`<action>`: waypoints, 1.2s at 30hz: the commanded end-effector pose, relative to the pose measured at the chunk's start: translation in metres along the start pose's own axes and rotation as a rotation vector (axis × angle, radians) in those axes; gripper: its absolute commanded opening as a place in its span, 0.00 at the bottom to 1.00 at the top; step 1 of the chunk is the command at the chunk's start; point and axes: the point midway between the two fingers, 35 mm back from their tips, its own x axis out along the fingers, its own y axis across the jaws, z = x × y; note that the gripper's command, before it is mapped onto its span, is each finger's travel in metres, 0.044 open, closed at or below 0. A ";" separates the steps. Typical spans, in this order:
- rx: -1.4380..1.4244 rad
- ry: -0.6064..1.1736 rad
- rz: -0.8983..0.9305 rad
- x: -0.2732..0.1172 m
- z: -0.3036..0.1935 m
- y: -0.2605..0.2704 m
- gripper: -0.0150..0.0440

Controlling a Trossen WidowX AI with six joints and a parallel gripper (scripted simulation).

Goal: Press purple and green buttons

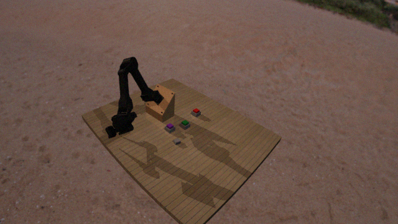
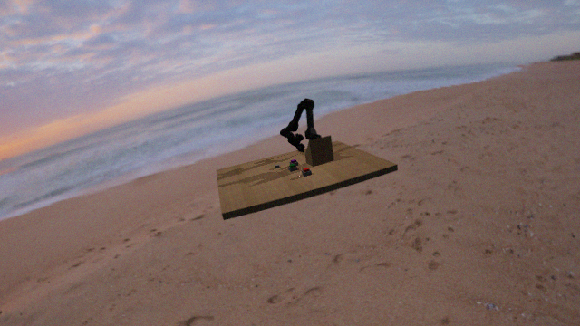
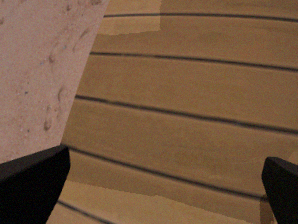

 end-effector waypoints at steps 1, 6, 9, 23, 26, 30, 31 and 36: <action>-0.328 0.227 -0.005 -0.036 -0.061 -0.011 0.93; -0.773 0.440 0.011 -0.086 -0.110 -0.054 0.93; -1.047 0.551 0.051 -0.119 -0.128 -0.081 0.93; -2.351 0.762 0.504 -0.247 -0.104 -0.195 0.93; -2.623 0.706 0.648 -0.263 -0.085 -0.210 0.93; -2.853 0.612 0.782 -0.274 -0.067 -0.220 0.93; -2.874 0.601 0.795 -0.275 -0.065 -0.220 0.93; -2.881 0.597 0.800 -0.275 -0.064 -0.221 0.93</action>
